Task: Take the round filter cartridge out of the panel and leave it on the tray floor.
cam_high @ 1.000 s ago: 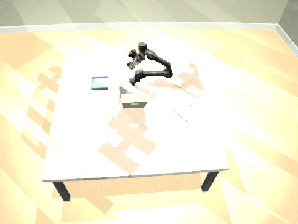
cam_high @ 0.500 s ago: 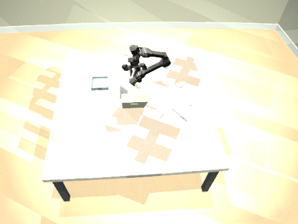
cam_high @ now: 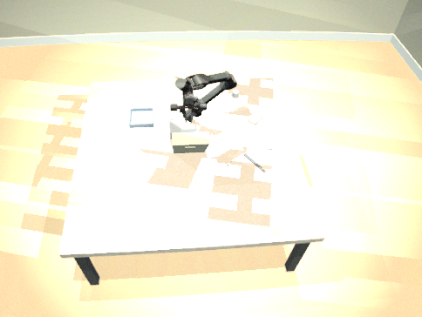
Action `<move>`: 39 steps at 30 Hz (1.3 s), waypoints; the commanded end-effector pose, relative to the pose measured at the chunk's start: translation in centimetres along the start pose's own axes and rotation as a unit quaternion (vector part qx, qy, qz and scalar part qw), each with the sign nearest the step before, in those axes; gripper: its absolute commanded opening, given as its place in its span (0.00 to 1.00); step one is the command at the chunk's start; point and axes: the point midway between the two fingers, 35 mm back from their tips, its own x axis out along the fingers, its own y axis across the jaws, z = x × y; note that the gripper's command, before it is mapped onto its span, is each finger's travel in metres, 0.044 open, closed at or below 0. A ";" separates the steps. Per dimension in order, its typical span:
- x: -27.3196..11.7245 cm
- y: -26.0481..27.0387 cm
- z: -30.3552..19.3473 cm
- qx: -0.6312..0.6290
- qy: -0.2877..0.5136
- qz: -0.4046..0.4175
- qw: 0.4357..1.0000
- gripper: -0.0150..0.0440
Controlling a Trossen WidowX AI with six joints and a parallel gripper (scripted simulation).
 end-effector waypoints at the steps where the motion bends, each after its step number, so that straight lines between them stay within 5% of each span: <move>1: 0.3 0.1 0.2 -0.017 0.004 0.006 1.000 0.41; 39: 5.7 0.3 0.3 -0.018 0.003 0.007 1.000 0.41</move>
